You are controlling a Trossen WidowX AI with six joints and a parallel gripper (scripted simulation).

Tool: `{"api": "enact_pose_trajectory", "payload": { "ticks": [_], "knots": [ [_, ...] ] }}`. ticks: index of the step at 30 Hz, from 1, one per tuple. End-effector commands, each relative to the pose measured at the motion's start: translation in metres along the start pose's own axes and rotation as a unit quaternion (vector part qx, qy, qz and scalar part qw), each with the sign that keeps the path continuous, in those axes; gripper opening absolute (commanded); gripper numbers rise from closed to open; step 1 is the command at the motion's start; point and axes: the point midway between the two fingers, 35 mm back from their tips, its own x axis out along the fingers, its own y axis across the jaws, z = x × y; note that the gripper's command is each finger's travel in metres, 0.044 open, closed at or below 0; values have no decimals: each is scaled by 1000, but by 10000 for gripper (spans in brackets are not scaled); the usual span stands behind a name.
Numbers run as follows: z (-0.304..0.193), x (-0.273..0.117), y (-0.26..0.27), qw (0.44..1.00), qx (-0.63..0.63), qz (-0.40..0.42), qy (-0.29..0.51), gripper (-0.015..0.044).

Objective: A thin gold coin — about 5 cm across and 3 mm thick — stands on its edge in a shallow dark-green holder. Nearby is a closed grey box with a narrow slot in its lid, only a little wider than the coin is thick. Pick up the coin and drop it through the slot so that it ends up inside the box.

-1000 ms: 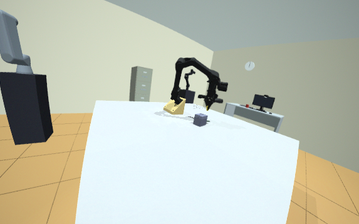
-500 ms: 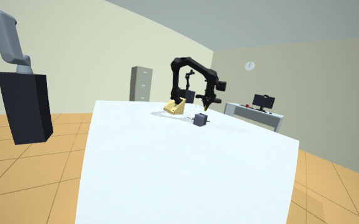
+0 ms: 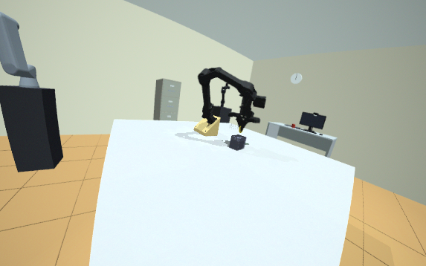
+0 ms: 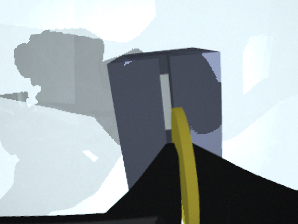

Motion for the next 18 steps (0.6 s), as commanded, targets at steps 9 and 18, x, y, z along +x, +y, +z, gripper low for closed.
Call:
{"api": "enact_pose_trajectory", "payload": {
  "ticks": [9,18],
  "knots": [
    [1,0,0,1000,0,0,0,0],
    [-3,0,0,1000,-6,0,0,0]
  ]
}}
